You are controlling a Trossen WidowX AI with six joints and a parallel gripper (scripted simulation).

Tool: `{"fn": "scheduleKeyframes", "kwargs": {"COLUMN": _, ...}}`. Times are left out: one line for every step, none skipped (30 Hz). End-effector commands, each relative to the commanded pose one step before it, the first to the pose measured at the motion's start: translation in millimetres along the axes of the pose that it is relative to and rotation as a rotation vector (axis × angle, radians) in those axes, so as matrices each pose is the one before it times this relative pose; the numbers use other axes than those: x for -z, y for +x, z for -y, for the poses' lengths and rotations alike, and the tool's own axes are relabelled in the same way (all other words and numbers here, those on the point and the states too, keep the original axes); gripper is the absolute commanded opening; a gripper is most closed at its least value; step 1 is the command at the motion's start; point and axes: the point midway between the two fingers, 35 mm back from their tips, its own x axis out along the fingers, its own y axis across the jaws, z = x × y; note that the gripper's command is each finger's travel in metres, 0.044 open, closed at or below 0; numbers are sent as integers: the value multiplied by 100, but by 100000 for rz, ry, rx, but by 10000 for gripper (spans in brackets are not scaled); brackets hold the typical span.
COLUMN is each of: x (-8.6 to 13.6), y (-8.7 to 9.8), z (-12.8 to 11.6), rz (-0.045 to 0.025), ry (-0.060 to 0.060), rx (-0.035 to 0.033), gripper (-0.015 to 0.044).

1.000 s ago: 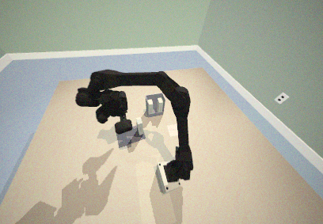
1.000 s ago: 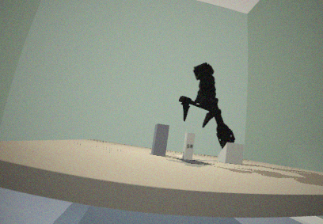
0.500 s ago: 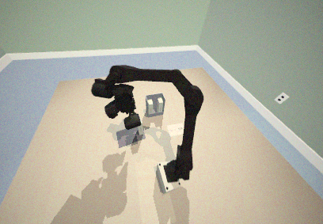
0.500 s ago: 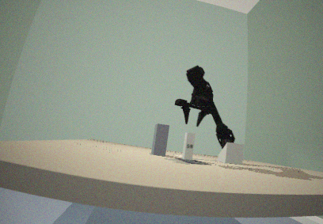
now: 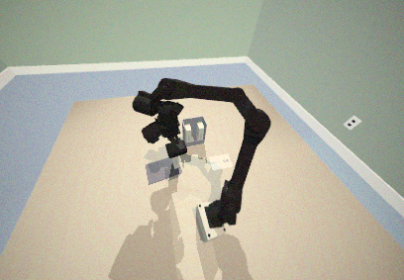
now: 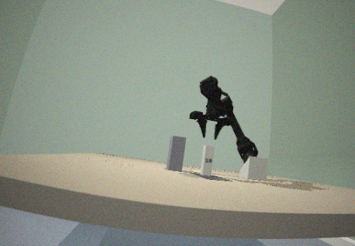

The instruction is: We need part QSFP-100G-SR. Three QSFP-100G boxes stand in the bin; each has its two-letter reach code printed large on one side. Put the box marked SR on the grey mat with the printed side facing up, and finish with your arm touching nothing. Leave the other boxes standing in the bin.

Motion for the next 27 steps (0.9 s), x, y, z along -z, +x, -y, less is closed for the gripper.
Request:
{"fn": "scheduleKeyframes", "kwargs": {"x": 141, "y": 201, "z": -163, "rz": 734, "ry": -617, "rx": -729, "gripper": 238}}
{"fn": "scheduleKeyframes", "kwargs": {"x": -2, "y": 79, "z": 5, "rz": 1, "ry": 1, "rx": 2, "gripper": 238}}
{"fn": "scheduleKeyframes", "kwargs": {"x": -3, "y": 102, "z": 7, "rz": 1, "ry": 1, "rx": 3, "gripper": 238}}
{"fn": "scheduleKeyframes", "kwargs": {"x": -3, "y": 126, "z": 8, "rz": 1, "ry": 1, "rx": 3, "gripper": 238}}
{"fn": "scheduleKeyframes", "kwargs": {"x": -3, "y": 147, "z": 8, "rz": 0, "ry": 2, "rx": 4, "gripper": 238}}
{"fn": "scheduleKeyframes", "kwargs": {"x": -3, "y": 159, "z": 8, "rz": 0, "ry": 2, "rx": 4, "gripper": 238}}
{"fn": "scheduleKeyframes", "kwargs": {"x": -3, "y": 162, "z": 7, "rz": -1, "ry": 2, "rx": 4, "gripper": 238}}
{"fn": "scheduleKeyframes", "kwargs": {"x": -2, "y": 162, "z": 7, "rz": -1, "ry": 2, "rx": 4, "gripper": 238}}
{"fn": "scheduleKeyframes", "kwargs": {"x": -2, "y": 162, "z": 6, "rz": -2, "ry": 2, "rx": 4, "gripper": 238}}
{"fn": "scheduleKeyframes", "kwargs": {"x": -1, "y": 162, "z": 5, "rz": -2, "ry": 2, "rx": 4, "gripper": 238}}
{"fn": "scheduleKeyframes", "kwargs": {"x": -1, "y": 162, "z": 4, "rz": -3, "ry": 2, "rx": 3, "gripper": 238}}
{"fn": "scheduleKeyframes", "kwargs": {"x": 0, "y": 162, "z": 3, "rz": -3, "ry": 3, "rx": 3, "gripper": 238}}
{"fn": "scheduleKeyframes", "kwargs": {"x": 0, "y": 162, "z": 2, "rz": -4, "ry": 3, "rx": 3, "gripper": 238}}
{"fn": "scheduleKeyframes", "kwargs": {"x": 1, "y": 162, "z": 1, "rz": -4, "ry": 3, "rx": 3, "gripper": 238}}
{"fn": "scheduleKeyframes", "kwargs": {"x": 1, "y": 162, "z": 0, "rz": -5, "ry": 3, "rx": 3, "gripper": 238}}
{"fn": "scheduleKeyframes", "kwargs": {"x": 2, "y": 162, "z": -1, "rz": -5, "ry": 3, "rx": 3, "gripper": 238}}
{"fn": "scheduleKeyframes", "kwargs": {"x": 2, "y": 162, "z": -2, "rz": -6, "ry": 3, "rx": 3, "gripper": 238}}
{"fn": "scheduleKeyframes", "kwargs": {"x": 3, "y": 162, "z": -3, "rz": -6, "ry": 3, "rx": 2, "gripper": 238}}
{"fn": "scheduleKeyframes", "kwargs": {"x": 3, "y": 162, "z": -4, "rz": -7, "ry": 3, "rx": 2, "gripper": 238}}
{"fn": "scheduleKeyframes", "kwargs": {"x": 4, "y": 162, "z": -4, "rz": -7, "ry": 3, "rx": 2, "gripper": 238}}
{"fn": "scheduleKeyframes", "kwargs": {"x": 4, "y": 162, "z": -5, "rz": -8, "ry": 3, "rx": 2, "gripper": 238}}
{"fn": "scheduleKeyframes", "kwargs": {"x": 5, "y": 162, "z": -6, "rz": -9, "ry": 3, "rx": 2, "gripper": 238}}
{"fn": "scheduleKeyframes", "kwargs": {"x": 5, "y": 161, "z": -7, "rz": -9, "ry": 3, "rx": 2, "gripper": 238}}
{"fn": "scheduleKeyframes", "kwargs": {"x": 6, "y": 161, "z": -8, "rz": -10, "ry": 3, "rx": 1, "gripper": 238}}
{"fn": "scheduleKeyframes", "kwargs": {"x": 6, "y": 161, "z": -9, "rz": -10, "ry": 3, "rx": 1, "gripper": 238}}
{"fn": "scheduleKeyframes", "kwargs": {"x": 5, "y": 130, "z": -8, "rz": -9, "ry": 3, "rx": 1, "gripper": 238}}
{"fn": "scheduleKeyframes", "kwargs": {"x": 3, "y": 79, "z": -5, "rz": -5, "ry": 2, "rx": 0, "gripper": 238}}
